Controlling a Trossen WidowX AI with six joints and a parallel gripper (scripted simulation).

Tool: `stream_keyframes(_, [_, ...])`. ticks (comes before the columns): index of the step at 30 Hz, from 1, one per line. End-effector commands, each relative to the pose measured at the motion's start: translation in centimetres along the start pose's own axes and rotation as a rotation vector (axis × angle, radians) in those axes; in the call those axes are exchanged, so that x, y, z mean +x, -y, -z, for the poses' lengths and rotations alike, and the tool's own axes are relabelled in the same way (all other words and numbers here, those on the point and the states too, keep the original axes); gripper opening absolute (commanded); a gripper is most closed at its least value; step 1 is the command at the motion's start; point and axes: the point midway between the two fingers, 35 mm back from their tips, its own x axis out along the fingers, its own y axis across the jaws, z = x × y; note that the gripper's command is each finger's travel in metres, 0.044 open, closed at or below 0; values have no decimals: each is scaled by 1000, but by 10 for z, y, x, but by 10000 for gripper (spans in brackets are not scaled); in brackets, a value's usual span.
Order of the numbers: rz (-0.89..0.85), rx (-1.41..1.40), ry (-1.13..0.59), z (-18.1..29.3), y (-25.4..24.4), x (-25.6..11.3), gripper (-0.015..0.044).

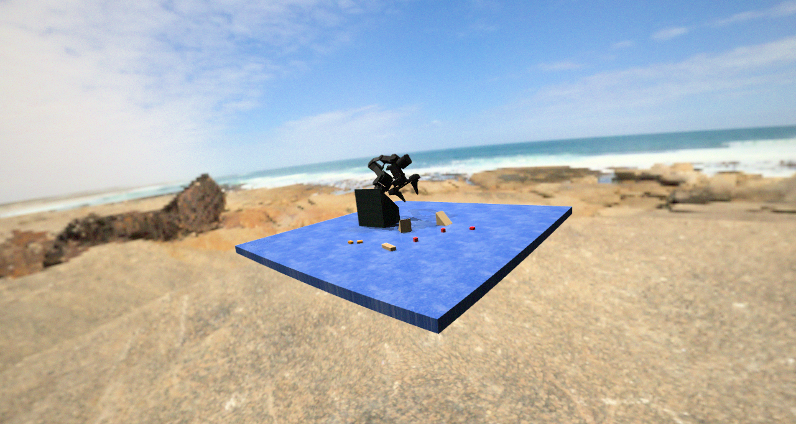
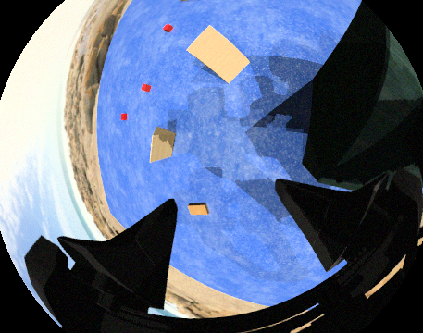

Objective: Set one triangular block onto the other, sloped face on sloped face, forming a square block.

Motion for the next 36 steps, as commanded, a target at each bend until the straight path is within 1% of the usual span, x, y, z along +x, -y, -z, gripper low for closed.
stream_keyframes(1, [3, -7, -1, 0, -1, 0, 426])
stream_keyframes(2, [12, -26, -2, 1, -4, -1, 440])
stream_keyframes(8, [116, -261, -37, 8, -43, -5, 440])
stream_keyframes(13, [193, -464, -87, 6, -79, 4, 440])
stream_keyframes(21, [292, -782, -201, -11, -129, 43, 440])
stream_keyframes(29, [349, -1075, -347, -41, -161, 103, 440])
stream_keyframes(31, [352, -1099, -360, -44, -162, 109, 440])
stream_keyframes(36, [352, -1099, -360, -44, -162, 109, 440])
